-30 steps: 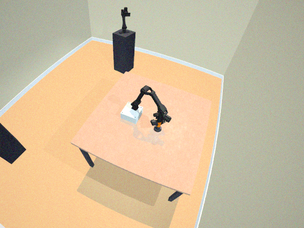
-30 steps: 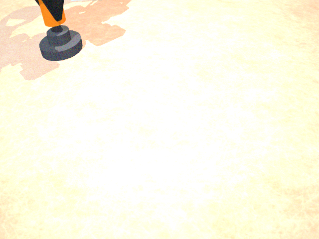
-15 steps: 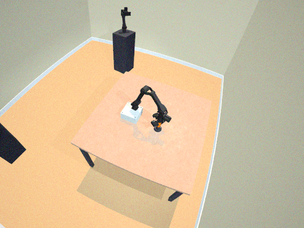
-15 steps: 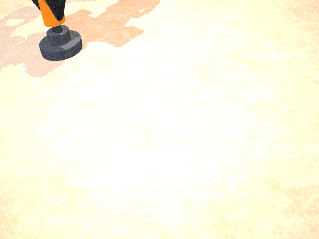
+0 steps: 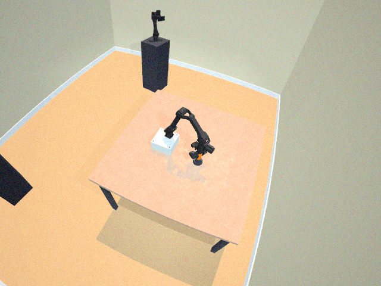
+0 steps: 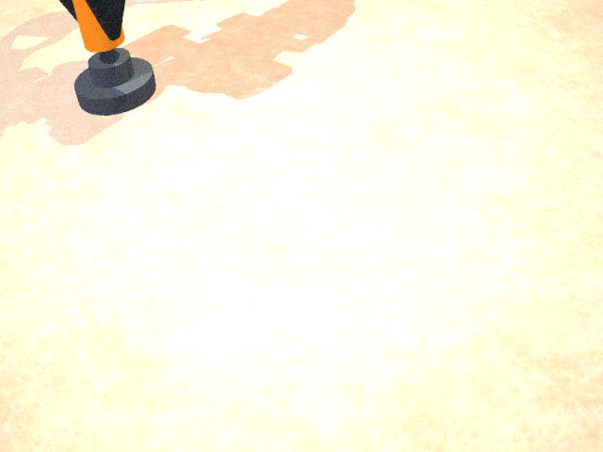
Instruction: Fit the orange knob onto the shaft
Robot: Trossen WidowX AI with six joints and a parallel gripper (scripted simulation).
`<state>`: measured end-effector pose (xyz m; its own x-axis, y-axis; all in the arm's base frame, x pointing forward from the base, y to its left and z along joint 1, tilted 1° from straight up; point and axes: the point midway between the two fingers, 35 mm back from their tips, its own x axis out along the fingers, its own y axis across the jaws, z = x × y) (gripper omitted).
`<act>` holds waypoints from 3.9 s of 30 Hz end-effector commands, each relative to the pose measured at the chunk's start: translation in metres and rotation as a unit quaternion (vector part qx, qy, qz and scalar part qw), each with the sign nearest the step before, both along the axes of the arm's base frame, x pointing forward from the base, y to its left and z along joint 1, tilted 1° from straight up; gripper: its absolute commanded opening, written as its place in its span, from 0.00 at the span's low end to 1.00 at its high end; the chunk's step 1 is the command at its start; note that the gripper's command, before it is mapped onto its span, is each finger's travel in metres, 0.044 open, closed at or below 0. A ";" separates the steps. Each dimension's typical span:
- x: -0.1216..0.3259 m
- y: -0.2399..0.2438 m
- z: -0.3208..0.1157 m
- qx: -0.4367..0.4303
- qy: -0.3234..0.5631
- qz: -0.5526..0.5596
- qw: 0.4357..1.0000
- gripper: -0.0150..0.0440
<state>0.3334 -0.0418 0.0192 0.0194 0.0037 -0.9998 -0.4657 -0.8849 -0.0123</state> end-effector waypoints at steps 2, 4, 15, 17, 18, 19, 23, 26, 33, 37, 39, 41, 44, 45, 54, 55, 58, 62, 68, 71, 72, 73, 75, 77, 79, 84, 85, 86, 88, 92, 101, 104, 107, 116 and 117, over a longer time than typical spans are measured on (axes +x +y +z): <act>0.002 -0.001 0.000 -0.002 -0.002 0.002 1.000 0.25; 0.002 -0.001 0.003 -0.002 -0.002 0.002 1.000 0.25; 0.002 -0.001 0.005 -0.004 -0.002 0.101 0.995 0.25; 0.002 -0.001 0.005 -0.005 -0.002 0.106 0.994 0.25; 0.002 0.000 0.005 -0.005 -0.002 0.106 0.994 0.25; 0.001 0.000 0.004 -0.005 -0.002 0.106 0.994 0.25; 0.001 0.000 0.003 -0.005 -0.002 0.106 0.994 0.25; 0.001 0.000 0.001 -0.005 -0.002 0.106 0.994 0.25; 0.001 -0.001 0.000 -0.005 -0.002 0.106 0.994 0.25; 0.001 -0.001 0.000 -0.005 -0.002 0.106 0.994 0.25; 0.001 -0.001 0.000 -0.005 -0.002 0.106 0.994 0.25; 0.001 -0.001 0.000 -0.005 -0.002 0.106 0.994 0.25; 0.001 -0.001 0.000 -0.005 -0.002 0.106 0.994 0.25; 0.001 -0.001 -0.001 -0.005 -0.002 0.106 0.994 0.25; 0.001 -0.001 0.004 -0.005 -0.002 0.106 0.994 0.25; 0.001 -0.001 0.005 -0.005 -0.002 0.106 0.994 0.25; 0.002 -0.001 0.005 -0.004 -0.002 0.079 0.997 0.25; 0.002 -0.001 0.005 -0.002 -0.002 -0.016 1.000 0.25; 0.002 -0.001 0.005 0.002 -0.002 -0.223 0.975 0.25; 0.002 -0.001 0.003 0.005 -0.001 -0.324 0.946 0.25; 0.001 -0.002 0.003 0.005 -0.001 -0.357 0.934 0.25; 0.001 -0.002 0.003 0.006 -0.001 -0.389 0.921 0.25; 0.000 -0.002 0.002 0.008 -0.001 -0.453 0.892 0.25; 0.000 -0.002 0.001 0.009 -0.001 -0.514 0.858 0.25; -0.001 -0.002 0.001 0.010 -0.001 -0.572 0.820 0.25; -0.001 -0.001 0.001 0.013 0.000 -0.706 0.708 0.25; -0.001 -0.001 0.002 0.014 0.000 -0.730 0.683 0.25; -0.001 -0.001 0.002 0.014 0.000 -0.753 0.657 0.25; -0.001 -0.001 0.003 0.016 0.000 -0.797 0.603 0.25; 0.000 -0.001 0.004 0.017 0.000 -0.871 0.491 0.25; 0.002 -0.001 0.006 0.020 0.001 -0.973 0.228 0.25; 0.003 -0.001 0.005 0.021 0.001 -0.983 0.184 0.25; 0.003 -0.001 0.003 0.021 0.001 -0.983 0.184 0.25; 0.001 -0.001 0.001 0.021 0.001 -0.983 0.184 0.25; 0.001 -0.001 0.002 0.021 0.001 -0.983 0.184 0.25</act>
